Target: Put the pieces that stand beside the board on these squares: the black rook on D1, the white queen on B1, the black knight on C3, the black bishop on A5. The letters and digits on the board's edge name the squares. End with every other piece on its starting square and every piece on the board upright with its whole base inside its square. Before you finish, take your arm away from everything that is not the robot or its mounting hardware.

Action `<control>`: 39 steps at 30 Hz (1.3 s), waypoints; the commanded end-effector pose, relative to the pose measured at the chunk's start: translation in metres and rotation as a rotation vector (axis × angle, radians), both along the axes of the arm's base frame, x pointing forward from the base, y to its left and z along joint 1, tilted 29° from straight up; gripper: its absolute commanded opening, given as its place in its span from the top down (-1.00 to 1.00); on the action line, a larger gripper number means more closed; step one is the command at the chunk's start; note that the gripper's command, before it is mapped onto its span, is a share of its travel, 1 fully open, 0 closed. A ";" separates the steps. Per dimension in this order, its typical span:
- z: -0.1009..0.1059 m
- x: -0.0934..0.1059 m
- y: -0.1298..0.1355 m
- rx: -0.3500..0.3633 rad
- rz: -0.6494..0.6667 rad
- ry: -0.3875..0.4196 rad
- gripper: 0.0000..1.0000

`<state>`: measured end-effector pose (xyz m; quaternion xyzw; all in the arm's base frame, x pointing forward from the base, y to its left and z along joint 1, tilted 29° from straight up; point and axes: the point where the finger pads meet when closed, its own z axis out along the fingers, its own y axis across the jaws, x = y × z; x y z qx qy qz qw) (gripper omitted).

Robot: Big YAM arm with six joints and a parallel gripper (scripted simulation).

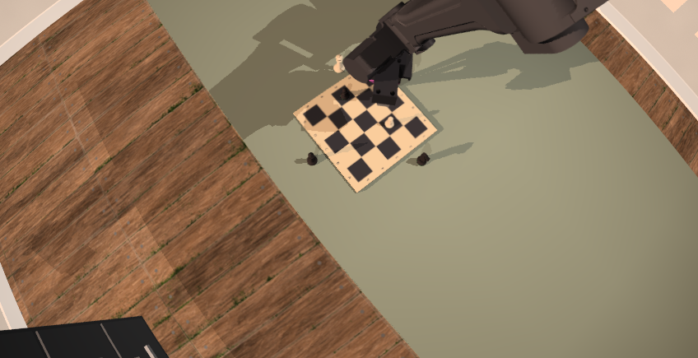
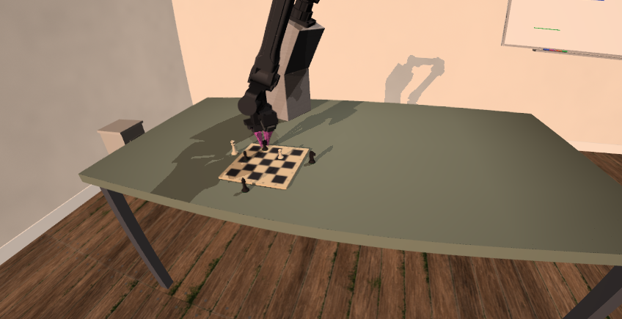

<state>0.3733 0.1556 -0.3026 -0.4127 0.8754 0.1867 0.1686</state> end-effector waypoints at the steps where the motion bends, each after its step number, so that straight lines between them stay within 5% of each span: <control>1: -0.001 0.003 0.003 0.003 -0.003 -0.008 0.57; 6: -0.001 0.003 0.003 0.003 -0.003 -0.008 0.29; 18: 0.001 0.003 0.002 0.003 -0.003 -0.009 0.29; 39: 0.074 -0.009 -0.042 0.002 -0.011 -0.008 0.29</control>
